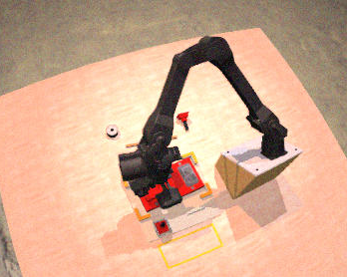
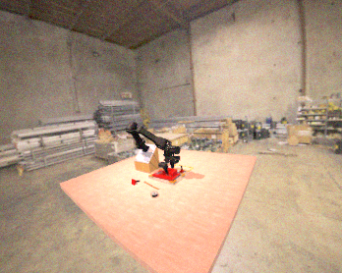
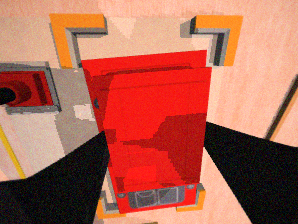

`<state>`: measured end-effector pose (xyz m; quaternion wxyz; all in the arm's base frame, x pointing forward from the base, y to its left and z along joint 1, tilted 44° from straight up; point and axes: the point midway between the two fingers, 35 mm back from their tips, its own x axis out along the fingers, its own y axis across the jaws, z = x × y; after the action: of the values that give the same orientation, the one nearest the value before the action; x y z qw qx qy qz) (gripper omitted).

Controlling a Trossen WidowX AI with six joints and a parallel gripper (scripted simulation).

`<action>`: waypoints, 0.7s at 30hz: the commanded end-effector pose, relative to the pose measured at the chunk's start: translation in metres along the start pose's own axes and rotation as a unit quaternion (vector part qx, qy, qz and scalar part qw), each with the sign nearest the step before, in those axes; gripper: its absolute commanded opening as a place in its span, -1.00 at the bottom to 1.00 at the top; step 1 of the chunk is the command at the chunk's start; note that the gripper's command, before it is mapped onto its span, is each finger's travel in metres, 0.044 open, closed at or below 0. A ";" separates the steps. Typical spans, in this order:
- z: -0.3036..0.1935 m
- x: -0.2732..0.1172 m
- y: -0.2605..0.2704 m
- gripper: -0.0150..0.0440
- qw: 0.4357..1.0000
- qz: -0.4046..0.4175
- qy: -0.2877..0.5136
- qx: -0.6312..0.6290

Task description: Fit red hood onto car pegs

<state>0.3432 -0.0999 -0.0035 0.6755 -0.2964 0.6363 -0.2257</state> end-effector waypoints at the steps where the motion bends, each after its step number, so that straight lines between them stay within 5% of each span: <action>1: -0.001 0.003 0.001 -0.49 1.000 0.000 0.002 -0.004; 21: -0.001 0.000 0.001 -0.49 1.000 0.000 0.001 -0.003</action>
<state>0.3421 -0.1004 -0.0053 0.6734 -0.2988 0.6382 -0.2235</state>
